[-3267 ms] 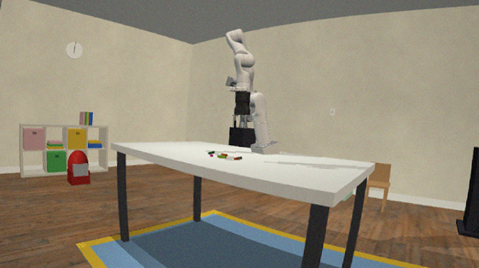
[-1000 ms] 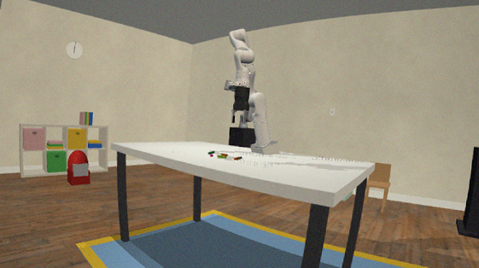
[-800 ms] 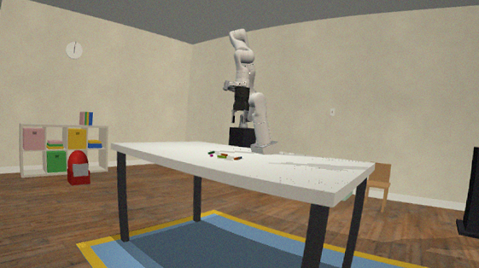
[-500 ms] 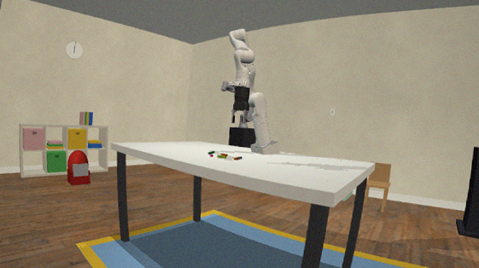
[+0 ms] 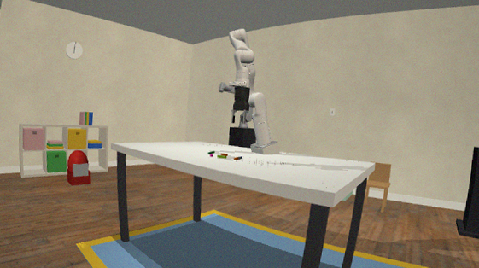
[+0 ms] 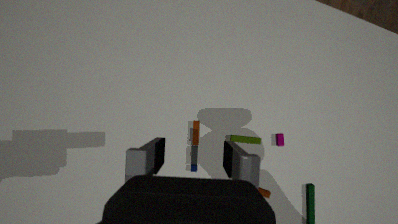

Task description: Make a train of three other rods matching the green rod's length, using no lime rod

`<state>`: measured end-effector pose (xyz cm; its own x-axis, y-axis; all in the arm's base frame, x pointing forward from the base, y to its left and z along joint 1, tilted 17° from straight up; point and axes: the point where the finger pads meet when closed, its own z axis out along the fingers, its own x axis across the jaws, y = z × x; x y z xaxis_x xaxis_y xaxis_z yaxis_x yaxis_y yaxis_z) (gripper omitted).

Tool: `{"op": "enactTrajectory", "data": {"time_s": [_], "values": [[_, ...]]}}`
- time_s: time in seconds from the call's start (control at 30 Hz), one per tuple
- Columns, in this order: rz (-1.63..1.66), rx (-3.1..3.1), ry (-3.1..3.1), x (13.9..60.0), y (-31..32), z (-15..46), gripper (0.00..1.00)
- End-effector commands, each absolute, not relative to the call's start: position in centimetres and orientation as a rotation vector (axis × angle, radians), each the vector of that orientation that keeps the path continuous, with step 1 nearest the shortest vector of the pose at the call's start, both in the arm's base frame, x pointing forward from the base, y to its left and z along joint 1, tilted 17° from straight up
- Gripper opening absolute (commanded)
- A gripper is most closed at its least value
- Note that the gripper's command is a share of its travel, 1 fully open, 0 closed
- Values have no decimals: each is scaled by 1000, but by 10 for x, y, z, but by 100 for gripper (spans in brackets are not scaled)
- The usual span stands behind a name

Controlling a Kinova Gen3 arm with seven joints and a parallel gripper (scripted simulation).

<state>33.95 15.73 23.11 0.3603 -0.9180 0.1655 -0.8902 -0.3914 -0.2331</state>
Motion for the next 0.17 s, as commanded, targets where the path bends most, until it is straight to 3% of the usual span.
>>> {"op": "enactTrajectory", "data": {"time_s": [0.0,0.13], "values": [[-412,-2503,1670,340,158,232,100],[-412,-2503,1670,340,158,232,100]]}}
